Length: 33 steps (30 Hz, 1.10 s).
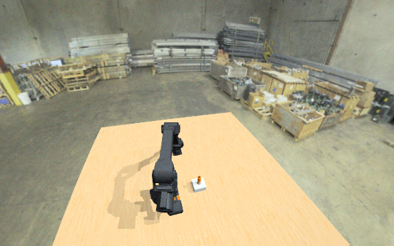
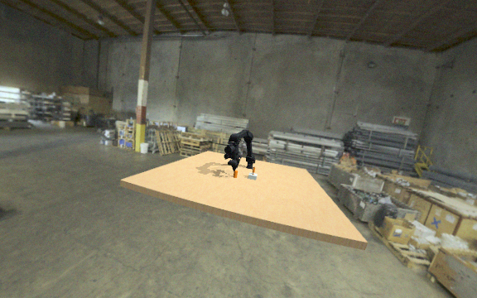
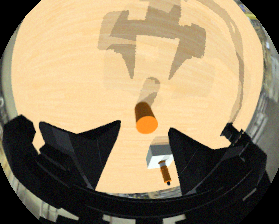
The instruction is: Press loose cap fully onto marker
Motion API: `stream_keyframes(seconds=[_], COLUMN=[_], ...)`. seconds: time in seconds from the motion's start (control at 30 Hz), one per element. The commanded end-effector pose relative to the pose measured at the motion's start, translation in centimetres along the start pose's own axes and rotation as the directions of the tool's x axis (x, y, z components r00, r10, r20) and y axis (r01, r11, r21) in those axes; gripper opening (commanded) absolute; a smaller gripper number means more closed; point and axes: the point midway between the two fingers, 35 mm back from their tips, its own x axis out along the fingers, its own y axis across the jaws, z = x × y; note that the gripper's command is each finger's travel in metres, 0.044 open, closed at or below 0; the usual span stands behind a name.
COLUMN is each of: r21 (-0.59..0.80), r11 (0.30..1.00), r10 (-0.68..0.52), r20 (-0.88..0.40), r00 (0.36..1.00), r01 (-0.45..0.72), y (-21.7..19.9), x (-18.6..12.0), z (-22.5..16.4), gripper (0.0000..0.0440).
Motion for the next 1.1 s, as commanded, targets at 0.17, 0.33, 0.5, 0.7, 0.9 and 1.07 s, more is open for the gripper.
stream_keyframes(seconds=[0.17,0.33,0.5,0.7,0.9,1.07], r21=[-0.059,-0.096,-0.127,-0.162,-0.206,-0.241], r11=[0.997,0.993,0.989,0.985,0.979,0.970], r10=[-0.045,-0.061,-0.066,-0.039,0.021,0.059], r20=[0.029,0.047,0.066,0.088,0.109,0.115], r00=[0.999,0.997,0.996,0.995,0.994,0.992], r01=[0.047,0.066,0.074,0.053,0.002,-0.030], y=[-0.2,-0.3,-0.5,-0.6,-0.3,-0.4], x=[2.7,4.0,4.5,3.4,1.2,-0.7], z=[0.1,0.0,-0.1,-0.4,-1.4,-2.8], gripper=[0.0277,0.0267,0.0211,0.0083,0.0107,0.0106])
